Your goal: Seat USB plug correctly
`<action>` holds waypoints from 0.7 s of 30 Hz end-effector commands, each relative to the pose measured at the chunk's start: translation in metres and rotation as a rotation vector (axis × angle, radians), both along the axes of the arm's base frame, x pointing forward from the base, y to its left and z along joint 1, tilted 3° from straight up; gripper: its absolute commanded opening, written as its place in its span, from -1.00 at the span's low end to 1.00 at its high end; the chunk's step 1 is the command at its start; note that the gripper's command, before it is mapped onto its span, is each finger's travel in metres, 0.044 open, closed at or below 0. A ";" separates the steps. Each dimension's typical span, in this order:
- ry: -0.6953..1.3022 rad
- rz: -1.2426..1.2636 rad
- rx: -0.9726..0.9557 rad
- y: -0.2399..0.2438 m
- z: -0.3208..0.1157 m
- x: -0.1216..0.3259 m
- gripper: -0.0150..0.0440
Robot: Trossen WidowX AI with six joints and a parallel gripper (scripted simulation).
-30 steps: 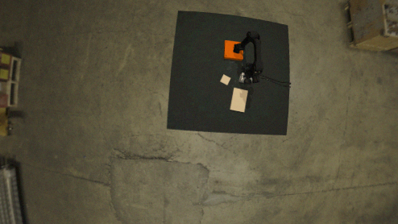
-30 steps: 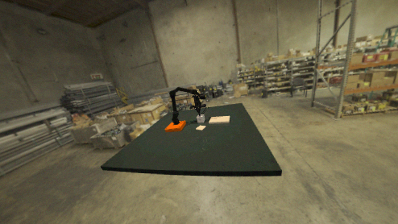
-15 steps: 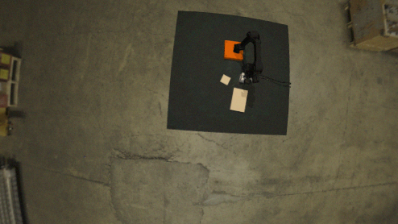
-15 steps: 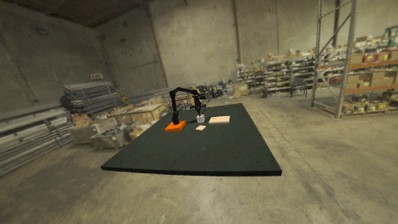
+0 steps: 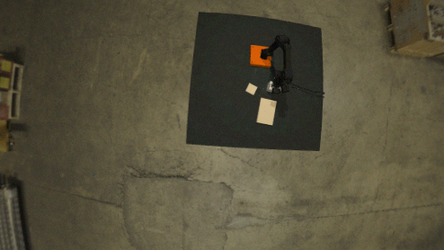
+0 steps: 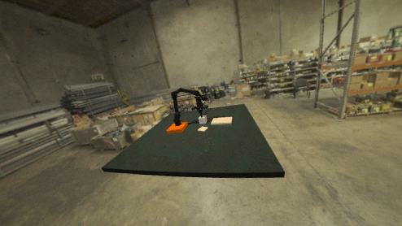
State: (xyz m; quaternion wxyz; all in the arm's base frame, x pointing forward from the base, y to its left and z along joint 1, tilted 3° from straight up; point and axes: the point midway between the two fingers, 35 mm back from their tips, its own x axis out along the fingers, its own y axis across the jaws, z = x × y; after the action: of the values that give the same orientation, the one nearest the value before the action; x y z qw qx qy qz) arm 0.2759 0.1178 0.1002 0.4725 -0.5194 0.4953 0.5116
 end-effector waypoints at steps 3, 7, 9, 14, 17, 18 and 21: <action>0.003 -0.002 -0.005 0.000 -0.002 0.000 -0.49; 0.003 -0.002 -0.005 0.000 -0.003 0.000 -0.49; 0.003 -0.002 -0.005 0.000 -0.003 0.000 -0.49; 0.003 -0.002 -0.005 0.000 -0.004 0.000 -0.49; 0.003 -0.002 -0.005 0.000 -0.004 0.000 -0.49; 0.003 -0.002 -0.005 0.000 -0.004 0.000 -0.49; 0.003 -0.002 -0.005 0.000 -0.005 0.000 -0.49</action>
State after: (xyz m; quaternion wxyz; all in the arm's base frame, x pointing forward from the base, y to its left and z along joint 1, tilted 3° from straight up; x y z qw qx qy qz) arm 0.2759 0.1179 0.0979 0.4727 -0.5195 0.4951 0.5114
